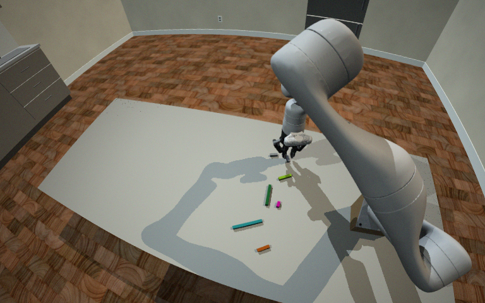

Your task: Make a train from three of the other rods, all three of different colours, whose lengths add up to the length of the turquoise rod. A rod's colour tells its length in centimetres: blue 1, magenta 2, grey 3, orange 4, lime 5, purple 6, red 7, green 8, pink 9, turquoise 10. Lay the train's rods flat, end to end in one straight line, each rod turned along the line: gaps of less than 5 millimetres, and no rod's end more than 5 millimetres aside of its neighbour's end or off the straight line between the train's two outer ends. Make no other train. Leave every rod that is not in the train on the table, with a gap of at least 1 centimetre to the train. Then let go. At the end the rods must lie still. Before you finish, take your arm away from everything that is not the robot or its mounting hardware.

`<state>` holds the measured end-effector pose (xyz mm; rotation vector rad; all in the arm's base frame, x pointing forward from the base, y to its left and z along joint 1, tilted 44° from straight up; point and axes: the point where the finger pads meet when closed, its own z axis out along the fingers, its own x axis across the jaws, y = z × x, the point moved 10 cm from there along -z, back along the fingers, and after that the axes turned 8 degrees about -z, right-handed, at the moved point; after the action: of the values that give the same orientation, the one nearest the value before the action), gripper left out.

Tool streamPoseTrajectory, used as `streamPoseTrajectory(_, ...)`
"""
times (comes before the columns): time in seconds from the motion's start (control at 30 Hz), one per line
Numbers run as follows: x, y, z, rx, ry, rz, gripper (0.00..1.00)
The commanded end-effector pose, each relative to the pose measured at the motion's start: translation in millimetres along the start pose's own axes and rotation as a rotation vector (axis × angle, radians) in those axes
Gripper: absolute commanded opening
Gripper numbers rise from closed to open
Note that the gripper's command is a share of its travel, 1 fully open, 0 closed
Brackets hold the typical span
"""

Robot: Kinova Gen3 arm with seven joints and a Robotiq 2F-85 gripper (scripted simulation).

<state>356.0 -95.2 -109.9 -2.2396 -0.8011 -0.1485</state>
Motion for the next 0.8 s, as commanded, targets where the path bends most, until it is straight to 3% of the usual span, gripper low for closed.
streamPoseTrajectory(0.0, 0.1, 0.4, -0.9, -0.002, 0.001, 0.000, 0.24)
streamPoseTrajectory(0.77, 0.1, 0.4, 11.4, -0.002, 0.001, 0.000, 0.24)
